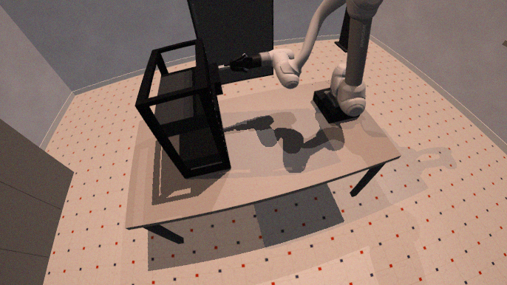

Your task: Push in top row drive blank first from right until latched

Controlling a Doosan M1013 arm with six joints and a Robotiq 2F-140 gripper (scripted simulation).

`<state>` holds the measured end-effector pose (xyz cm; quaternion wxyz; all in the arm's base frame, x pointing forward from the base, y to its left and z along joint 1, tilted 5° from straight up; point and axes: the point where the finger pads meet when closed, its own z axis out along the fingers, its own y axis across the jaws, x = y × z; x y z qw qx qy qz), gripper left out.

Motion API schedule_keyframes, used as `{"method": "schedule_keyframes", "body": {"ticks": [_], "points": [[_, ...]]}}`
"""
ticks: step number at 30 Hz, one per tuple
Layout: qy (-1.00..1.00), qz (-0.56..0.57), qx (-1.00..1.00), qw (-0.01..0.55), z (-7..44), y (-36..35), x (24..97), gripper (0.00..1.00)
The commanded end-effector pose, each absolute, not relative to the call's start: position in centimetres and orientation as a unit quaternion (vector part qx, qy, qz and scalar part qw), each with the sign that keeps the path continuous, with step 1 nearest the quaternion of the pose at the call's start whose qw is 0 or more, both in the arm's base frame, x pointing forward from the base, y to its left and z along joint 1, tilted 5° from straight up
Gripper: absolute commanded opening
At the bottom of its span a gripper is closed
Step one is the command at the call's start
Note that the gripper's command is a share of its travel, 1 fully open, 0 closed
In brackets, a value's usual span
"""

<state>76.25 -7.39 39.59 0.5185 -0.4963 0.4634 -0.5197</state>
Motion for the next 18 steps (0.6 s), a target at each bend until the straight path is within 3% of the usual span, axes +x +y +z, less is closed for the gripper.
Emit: {"method": "schedule_keyframes", "body": {"ticks": [1,18], "points": [[0.463,-0.520,-0.496,0.519,39.64,-7.38,76.70,0.00],[0.463,-0.520,-0.496,0.519,39.69,-7.35,77.37,0.00]]}}
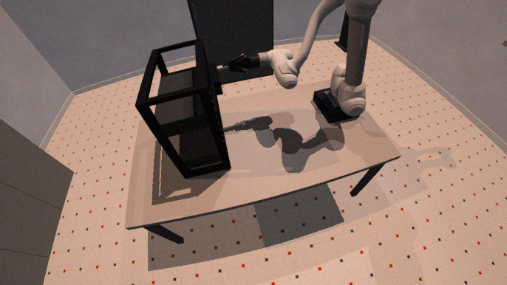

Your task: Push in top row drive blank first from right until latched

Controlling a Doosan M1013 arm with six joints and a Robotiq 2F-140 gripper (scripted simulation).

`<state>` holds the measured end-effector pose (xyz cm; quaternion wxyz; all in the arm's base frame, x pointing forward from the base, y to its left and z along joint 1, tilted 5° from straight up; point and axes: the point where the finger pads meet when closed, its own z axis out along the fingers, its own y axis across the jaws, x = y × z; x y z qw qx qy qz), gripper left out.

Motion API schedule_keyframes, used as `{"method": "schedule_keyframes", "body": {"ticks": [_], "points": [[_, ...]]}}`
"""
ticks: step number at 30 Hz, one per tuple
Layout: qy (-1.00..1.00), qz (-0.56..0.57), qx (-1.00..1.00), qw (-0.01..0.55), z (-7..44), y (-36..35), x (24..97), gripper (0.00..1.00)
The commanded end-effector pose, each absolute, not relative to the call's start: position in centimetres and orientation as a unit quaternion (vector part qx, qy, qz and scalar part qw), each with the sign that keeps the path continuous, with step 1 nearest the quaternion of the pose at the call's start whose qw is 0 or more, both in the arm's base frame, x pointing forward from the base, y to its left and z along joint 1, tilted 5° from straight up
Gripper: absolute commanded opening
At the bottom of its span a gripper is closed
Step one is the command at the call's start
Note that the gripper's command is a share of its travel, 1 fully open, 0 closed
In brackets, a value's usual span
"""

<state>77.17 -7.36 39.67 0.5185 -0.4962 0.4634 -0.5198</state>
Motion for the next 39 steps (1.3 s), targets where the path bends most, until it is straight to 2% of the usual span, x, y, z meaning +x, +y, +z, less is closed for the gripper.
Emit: {"method": "schedule_keyframes", "body": {"ticks": [1,39], "points": [[0.463,-0.520,-0.496,0.519,39.7,-7.3,77.5,0.00],[0.463,-0.520,-0.496,0.519,39.8,-7.3,79.3,0.00]]}}
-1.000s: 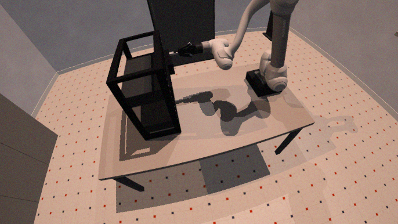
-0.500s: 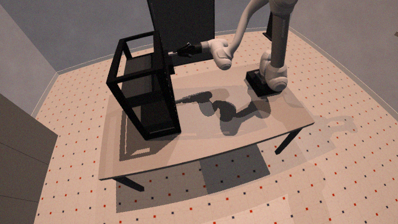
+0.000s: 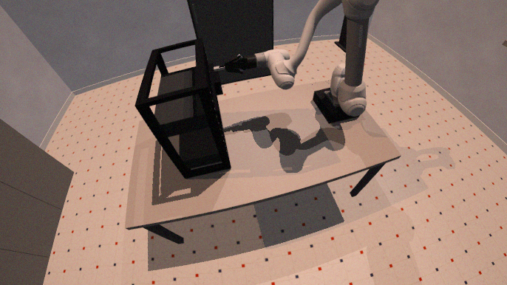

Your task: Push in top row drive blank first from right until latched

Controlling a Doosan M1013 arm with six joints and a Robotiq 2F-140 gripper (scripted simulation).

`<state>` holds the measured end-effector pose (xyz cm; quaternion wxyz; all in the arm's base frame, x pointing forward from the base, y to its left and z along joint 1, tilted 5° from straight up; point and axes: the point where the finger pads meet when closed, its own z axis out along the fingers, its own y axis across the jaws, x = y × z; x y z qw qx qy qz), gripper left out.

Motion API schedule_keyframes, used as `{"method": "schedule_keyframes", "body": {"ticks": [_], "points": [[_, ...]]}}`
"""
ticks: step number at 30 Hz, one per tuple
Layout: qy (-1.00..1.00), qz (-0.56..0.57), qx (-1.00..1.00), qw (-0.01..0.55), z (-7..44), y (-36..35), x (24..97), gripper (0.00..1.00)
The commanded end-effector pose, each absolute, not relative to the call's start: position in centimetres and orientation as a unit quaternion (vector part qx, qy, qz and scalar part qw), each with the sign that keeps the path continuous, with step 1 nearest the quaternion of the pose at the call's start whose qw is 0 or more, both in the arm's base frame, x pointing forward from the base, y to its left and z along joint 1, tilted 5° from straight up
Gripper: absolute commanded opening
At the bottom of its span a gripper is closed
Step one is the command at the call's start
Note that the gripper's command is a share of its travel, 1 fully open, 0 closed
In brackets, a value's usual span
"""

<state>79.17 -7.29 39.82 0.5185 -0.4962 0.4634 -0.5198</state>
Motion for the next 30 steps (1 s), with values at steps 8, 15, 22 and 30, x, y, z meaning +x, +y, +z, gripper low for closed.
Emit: {"method": "schedule_keyframes", "body": {"ticks": [8,15,22,30], "points": [[0.463,-0.520,-0.496,0.519,39.85,-7.28,79.41,0.00],[0.463,-0.520,-0.496,0.519,39.85,-7.28,79.47,0.00],[0.463,-0.520,-0.496,0.519,39.87,-7.27,79.70,0.00],[0.463,-0.520,-0.496,0.519,39.87,-7.27,79.71,0.00]]}}
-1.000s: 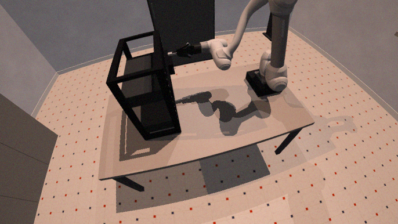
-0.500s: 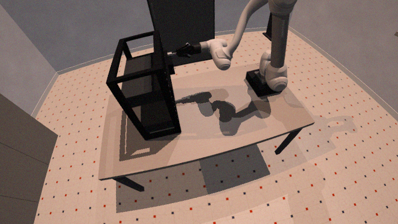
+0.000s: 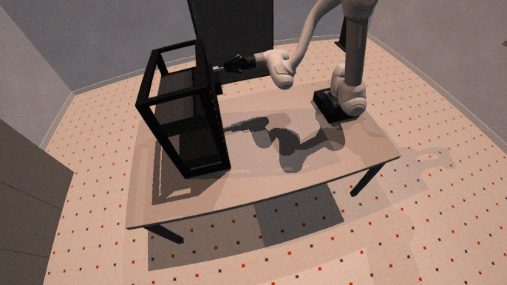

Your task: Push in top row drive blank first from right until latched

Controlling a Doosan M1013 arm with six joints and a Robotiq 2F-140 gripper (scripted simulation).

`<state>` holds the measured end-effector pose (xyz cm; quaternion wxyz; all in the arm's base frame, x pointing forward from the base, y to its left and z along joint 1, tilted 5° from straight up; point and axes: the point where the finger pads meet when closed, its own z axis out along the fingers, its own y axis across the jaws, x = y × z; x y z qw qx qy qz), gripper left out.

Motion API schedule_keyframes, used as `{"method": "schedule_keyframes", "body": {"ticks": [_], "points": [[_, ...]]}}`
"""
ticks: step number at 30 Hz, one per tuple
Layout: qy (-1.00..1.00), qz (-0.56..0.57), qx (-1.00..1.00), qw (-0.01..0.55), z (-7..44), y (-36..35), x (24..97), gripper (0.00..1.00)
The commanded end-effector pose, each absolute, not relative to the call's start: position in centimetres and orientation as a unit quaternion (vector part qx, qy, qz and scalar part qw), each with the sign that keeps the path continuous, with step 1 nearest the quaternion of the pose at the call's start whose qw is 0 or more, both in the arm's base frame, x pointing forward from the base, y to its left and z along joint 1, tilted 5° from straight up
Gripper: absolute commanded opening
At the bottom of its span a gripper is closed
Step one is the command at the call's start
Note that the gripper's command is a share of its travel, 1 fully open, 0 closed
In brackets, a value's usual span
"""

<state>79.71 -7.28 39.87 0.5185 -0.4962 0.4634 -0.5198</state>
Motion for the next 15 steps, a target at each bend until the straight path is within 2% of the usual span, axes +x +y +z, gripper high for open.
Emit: {"method": "schedule_keyframes", "body": {"ticks": [1,15], "points": [[0.463,-0.520,-0.496,0.519,39.87,-7.27,79.73,0.00],[0.463,-0.520,-0.496,0.519,39.89,-7.26,80.01,0.00]]}}
